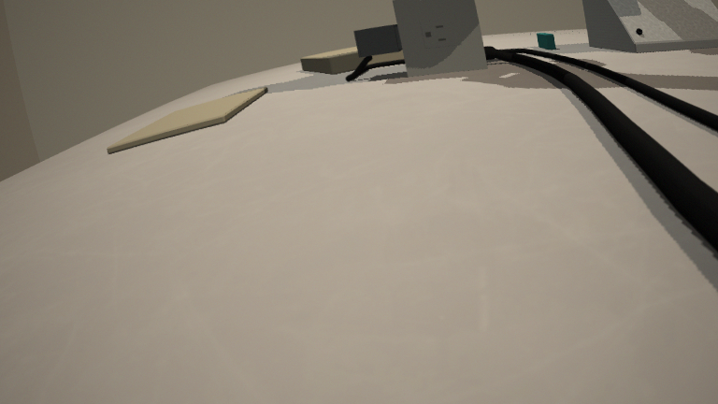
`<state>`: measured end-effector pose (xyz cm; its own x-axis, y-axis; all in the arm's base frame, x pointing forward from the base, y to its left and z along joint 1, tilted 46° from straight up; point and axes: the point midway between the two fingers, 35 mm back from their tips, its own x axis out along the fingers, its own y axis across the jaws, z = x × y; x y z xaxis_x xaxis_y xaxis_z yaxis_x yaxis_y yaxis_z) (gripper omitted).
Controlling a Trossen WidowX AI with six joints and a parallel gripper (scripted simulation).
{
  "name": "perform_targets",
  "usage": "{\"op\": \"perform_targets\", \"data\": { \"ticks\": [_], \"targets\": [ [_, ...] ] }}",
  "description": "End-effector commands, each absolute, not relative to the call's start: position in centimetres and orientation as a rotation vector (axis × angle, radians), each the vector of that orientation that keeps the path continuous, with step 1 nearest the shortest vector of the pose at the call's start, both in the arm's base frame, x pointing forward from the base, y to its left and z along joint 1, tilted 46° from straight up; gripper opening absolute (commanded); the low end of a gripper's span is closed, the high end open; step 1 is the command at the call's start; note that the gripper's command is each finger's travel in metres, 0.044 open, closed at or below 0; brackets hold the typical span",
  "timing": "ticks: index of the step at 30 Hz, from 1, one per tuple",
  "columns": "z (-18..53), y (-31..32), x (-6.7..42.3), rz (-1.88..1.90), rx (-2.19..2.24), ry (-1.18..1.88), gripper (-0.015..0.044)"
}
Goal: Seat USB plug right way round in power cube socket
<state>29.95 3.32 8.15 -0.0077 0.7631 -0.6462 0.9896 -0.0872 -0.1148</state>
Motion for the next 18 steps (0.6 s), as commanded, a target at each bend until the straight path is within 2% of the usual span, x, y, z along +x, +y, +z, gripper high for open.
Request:
{"op": "perform_targets", "data": {
  "ticks": [1, 18],
  "targets": [
    [8.15, 3.28, 29.95, -0.819, 1.901, 1.814, 0.0095],
    [8.70, 2.75, 29.97, -0.819, 1.899, 1.815, 0.0095]
  ]
}}
